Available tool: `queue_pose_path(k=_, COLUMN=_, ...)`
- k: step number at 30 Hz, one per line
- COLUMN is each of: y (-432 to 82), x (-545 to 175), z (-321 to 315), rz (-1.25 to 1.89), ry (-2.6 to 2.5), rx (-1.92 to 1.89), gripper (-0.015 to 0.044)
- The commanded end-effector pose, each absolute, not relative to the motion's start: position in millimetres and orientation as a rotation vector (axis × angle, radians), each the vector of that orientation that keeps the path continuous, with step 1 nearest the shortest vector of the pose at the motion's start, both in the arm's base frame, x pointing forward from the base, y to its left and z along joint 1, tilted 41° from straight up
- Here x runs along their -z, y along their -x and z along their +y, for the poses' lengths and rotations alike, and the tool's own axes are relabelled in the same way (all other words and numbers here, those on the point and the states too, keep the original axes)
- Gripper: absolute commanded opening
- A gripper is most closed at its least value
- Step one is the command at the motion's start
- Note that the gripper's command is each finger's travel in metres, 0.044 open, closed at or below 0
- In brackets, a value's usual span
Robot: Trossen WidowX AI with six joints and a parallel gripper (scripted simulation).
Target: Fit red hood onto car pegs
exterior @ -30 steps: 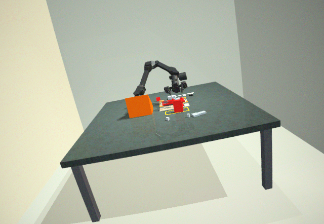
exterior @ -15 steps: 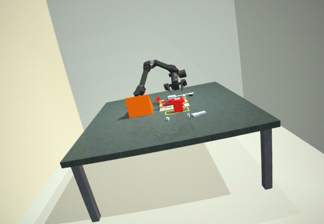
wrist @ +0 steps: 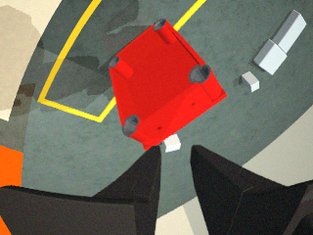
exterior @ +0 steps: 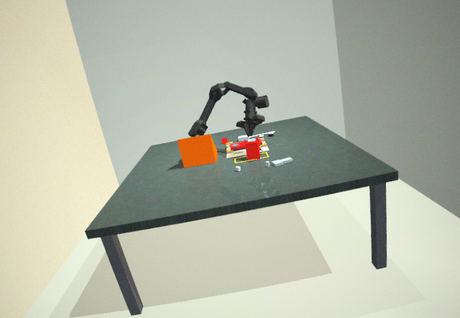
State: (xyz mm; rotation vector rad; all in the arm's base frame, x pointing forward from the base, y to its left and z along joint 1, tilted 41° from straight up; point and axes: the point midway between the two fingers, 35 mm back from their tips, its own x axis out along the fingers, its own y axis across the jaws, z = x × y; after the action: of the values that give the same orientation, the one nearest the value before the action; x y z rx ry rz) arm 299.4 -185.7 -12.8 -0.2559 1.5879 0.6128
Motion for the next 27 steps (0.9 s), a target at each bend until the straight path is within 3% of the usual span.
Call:
queue_pose_path(k=1, y=-294, x=26, z=-200, rz=1.574, ry=-0.021, rx=-0.53, gripper=0.0)
queue_pose_path(k=11, y=-278, x=59, z=-242, rz=1.442, ry=-0.801, rx=-0.288, gripper=0.0)
queue_pose_path(k=27, y=-284, x=89, z=-219, rz=1.437, ry=-0.815, rx=-0.285, gripper=0.0)
